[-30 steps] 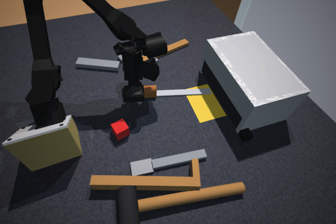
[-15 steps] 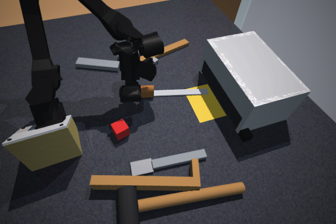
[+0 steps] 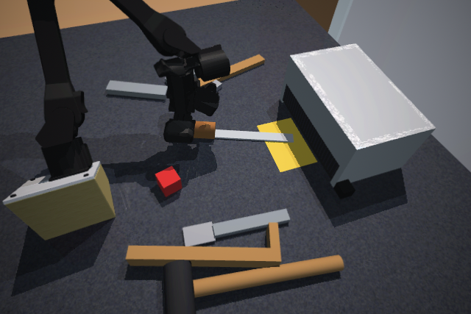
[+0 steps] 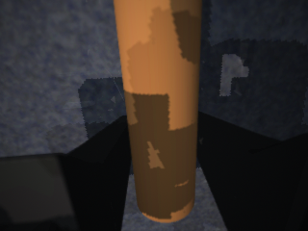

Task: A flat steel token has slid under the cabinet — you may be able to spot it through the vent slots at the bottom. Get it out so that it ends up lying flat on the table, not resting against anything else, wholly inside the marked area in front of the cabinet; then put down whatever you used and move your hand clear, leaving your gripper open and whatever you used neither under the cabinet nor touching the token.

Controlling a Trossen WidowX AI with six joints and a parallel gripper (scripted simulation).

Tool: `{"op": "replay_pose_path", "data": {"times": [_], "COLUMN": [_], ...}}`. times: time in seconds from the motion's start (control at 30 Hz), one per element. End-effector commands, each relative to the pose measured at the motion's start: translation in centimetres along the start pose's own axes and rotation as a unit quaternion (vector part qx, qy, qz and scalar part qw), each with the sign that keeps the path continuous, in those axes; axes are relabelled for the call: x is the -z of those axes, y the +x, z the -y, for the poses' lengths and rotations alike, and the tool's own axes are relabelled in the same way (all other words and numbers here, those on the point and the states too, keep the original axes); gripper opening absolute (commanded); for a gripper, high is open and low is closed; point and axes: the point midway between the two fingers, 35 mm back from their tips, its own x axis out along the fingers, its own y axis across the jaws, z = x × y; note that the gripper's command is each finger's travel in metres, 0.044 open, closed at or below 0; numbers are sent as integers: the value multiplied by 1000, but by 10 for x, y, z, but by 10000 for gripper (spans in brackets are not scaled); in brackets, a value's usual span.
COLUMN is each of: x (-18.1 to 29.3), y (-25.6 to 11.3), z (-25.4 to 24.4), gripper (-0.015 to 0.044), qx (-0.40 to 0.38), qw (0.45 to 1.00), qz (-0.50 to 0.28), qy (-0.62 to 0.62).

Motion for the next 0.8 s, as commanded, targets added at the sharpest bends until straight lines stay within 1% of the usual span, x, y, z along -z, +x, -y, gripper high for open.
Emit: {"op": "replay_pose_path", "data": {"times": [0.0,0.43,0.77], "x": [-1,-1,-6], "y": [-1,-2,-2], "z": [-1,0,7], "gripper": [0,0,0], "qx": [-1,0,0], "qw": [1000,997,997], "qz": [0,-1,-1], "qy": [20,74,82]}}
